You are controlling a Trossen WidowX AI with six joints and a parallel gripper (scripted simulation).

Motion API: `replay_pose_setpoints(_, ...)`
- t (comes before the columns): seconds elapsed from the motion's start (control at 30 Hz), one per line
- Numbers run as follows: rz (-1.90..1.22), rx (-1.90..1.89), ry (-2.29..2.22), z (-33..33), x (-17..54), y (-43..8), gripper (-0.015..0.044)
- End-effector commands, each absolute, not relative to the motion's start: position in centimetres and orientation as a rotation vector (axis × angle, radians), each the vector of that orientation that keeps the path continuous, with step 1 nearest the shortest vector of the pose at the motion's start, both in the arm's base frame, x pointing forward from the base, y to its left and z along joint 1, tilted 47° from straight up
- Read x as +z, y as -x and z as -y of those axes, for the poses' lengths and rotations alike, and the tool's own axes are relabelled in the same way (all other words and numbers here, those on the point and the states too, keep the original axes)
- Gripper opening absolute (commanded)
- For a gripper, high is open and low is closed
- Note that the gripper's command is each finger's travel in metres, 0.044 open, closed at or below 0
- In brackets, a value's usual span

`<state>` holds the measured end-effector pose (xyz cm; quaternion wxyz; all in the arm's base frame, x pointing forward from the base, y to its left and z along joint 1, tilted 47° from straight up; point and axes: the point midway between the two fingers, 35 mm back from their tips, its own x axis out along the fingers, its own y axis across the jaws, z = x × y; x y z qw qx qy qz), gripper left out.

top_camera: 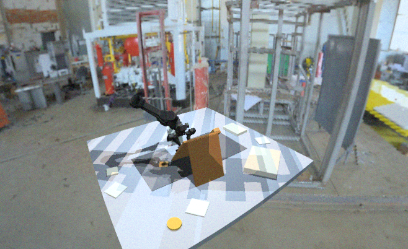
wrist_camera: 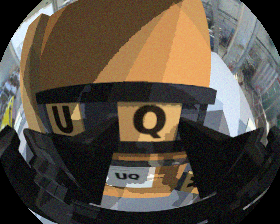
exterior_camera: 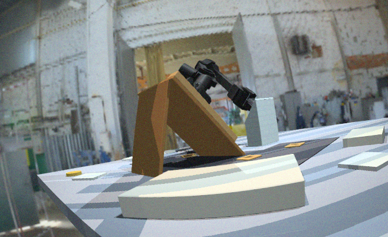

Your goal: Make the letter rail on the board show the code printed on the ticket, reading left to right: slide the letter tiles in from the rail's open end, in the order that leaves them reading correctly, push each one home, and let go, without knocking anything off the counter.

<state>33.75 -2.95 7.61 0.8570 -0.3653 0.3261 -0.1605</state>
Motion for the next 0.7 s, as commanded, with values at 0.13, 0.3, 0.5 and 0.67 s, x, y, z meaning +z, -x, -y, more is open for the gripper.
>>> replay_pose_setpoints(0.13, -0.691, -0.338, 0.768, 2.63, 7.02, -33.67, 0.0)
replay_pose_setpoints(0.3, -0.691, -0.338, 0.768, 2.42, 6.81, -33.69, 0.0)
replay_pose_setpoints(0.5, -0.691, -0.338, 0.768, 2.17, 6.54, -33.7, 0.0)
replay_pose_setpoints(0.67, -0.691, -0.338, 0.768, 1.97, 6.34, -33.71, 0.0)
